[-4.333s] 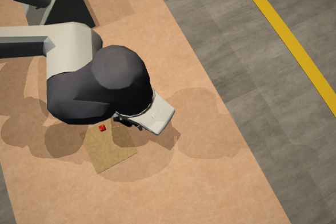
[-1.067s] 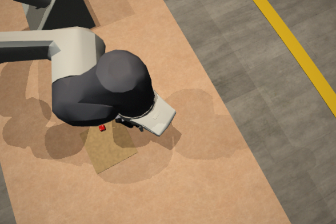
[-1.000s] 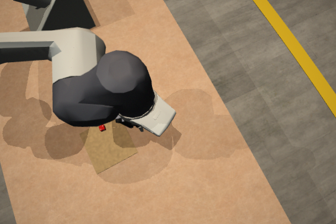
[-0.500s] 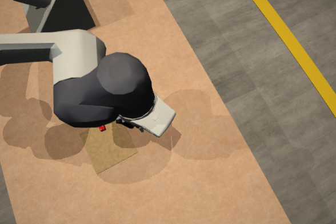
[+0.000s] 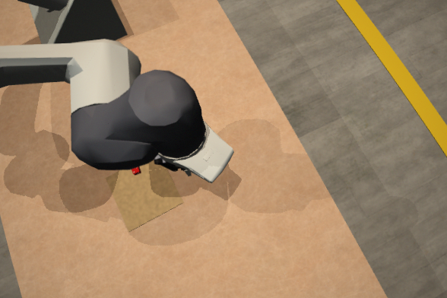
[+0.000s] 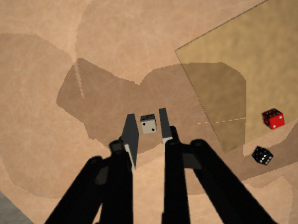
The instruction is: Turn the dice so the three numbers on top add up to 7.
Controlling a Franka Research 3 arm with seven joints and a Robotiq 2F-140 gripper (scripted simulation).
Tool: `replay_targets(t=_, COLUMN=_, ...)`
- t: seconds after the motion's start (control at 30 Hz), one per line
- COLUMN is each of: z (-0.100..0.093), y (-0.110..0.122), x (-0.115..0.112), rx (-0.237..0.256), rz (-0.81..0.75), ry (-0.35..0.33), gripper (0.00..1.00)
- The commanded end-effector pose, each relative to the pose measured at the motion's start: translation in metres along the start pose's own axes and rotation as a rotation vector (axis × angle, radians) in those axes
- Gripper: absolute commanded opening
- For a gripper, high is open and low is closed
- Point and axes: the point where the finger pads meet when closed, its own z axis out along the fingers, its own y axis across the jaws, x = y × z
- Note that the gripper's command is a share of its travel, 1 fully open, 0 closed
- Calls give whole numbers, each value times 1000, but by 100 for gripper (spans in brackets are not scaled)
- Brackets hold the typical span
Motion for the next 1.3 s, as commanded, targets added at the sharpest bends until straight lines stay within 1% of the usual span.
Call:
replay_targets(t=0.0, z=0, y=-1, x=1, rx=2, rz=6, ry=2, gripper=19)
replay_targets(t=0.4, z=0, y=-1, x=1, rx=2, rz=6, ry=2, gripper=19)
replay_targets(t=0.43, z=0, y=-1, x=1, rx=2, rz=6, ry=2, gripper=7)
replay_targets(t=1.27, z=0, y=-1, x=1, rx=2, rz=6, ry=2, gripper=7)
